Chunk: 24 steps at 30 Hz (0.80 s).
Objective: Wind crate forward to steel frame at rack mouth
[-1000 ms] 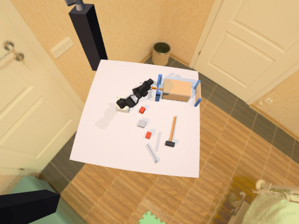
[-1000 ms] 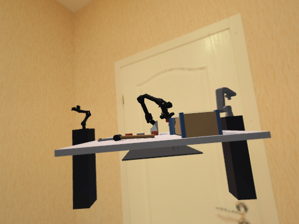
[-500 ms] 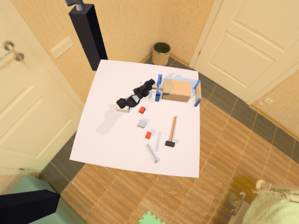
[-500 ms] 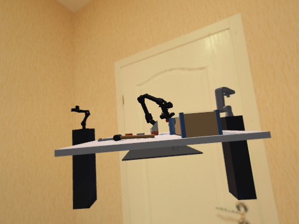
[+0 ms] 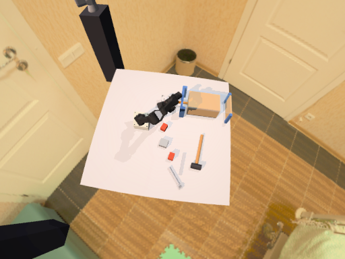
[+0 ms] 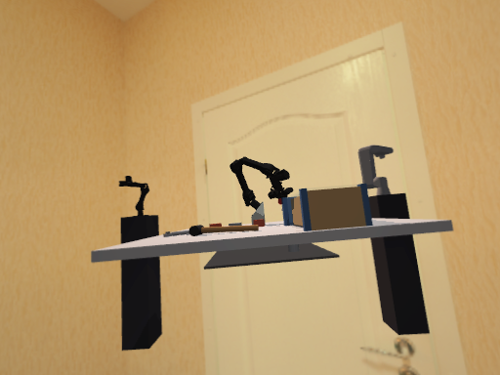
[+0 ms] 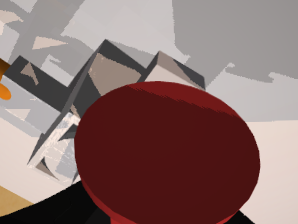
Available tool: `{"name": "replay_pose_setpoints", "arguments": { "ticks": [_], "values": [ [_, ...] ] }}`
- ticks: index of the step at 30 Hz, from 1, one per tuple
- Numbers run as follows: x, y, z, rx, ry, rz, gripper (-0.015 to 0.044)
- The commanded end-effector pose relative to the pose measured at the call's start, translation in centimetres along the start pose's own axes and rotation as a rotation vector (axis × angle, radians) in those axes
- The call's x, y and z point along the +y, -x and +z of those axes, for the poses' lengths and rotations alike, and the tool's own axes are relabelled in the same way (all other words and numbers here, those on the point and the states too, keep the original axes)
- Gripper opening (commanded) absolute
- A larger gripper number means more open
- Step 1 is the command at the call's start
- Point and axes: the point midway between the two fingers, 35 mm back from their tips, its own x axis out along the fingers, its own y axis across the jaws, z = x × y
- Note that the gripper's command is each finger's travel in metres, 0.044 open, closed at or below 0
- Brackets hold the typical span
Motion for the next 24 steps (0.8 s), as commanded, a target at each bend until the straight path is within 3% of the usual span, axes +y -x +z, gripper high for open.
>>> {"name": "replay_pose_setpoints", "arguments": {
  "ticks": [1, 24],
  "values": [
    [1.6, 0.2, 0.5, -0.012, -0.01, 0.034, 0.0],
    [4.8, 0.4, 0.6, -0.012, -0.01, 0.036, 0.0]
  ]
}}
